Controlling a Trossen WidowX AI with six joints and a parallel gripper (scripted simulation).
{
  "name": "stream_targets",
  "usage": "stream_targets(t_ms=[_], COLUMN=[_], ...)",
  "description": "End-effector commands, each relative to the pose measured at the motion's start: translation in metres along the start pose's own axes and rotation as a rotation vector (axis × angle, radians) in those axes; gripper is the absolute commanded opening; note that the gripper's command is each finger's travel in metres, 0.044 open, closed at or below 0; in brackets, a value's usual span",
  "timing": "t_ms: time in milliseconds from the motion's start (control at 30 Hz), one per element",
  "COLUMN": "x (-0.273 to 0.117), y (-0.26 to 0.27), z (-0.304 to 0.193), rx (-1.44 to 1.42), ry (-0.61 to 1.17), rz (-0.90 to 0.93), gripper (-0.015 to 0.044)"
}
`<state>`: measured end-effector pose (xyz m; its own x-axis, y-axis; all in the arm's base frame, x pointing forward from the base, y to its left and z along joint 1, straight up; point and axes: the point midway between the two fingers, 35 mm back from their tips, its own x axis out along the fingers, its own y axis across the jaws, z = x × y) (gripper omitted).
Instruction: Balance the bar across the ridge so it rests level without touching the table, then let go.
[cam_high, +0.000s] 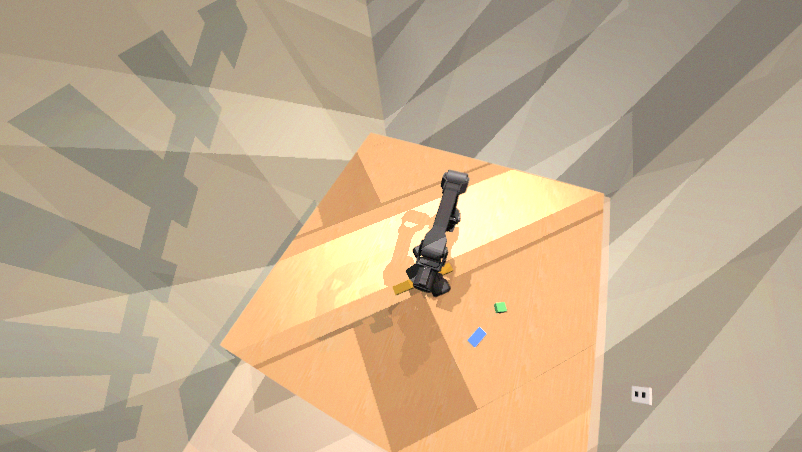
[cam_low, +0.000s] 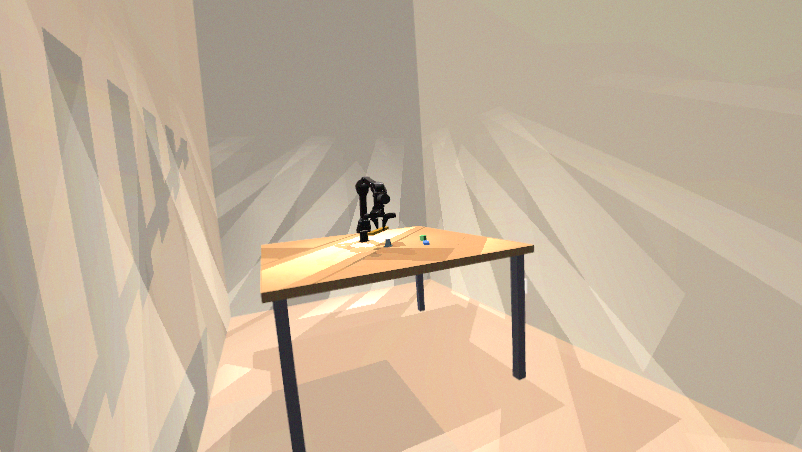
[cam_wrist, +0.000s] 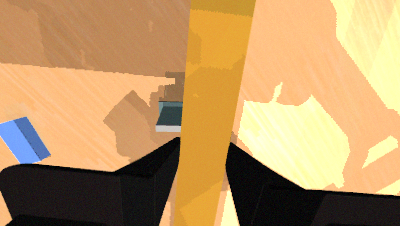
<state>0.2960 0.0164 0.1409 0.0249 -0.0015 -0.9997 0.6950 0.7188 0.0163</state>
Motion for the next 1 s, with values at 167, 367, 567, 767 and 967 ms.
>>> stream_targets(t_ms=[167, 367, 567, 767, 967], x=[-0.002, -0.003, 0.001, 0.011, 0.021], y=[0.022, 0.033, 0.035, 0.036, 0.035], z=[-0.024, -0.042, -0.044, -0.045, -0.044], rx=[-0.047, -0.083, -0.086, -0.086, -0.086], ry=[0.001, 0.003, 0.003, 0.003, 0.003], rz=[0.007, 0.009, 0.009, 0.009, 0.009], gripper=[0.0, 0.0, 0.0, 0.0, 0.0])
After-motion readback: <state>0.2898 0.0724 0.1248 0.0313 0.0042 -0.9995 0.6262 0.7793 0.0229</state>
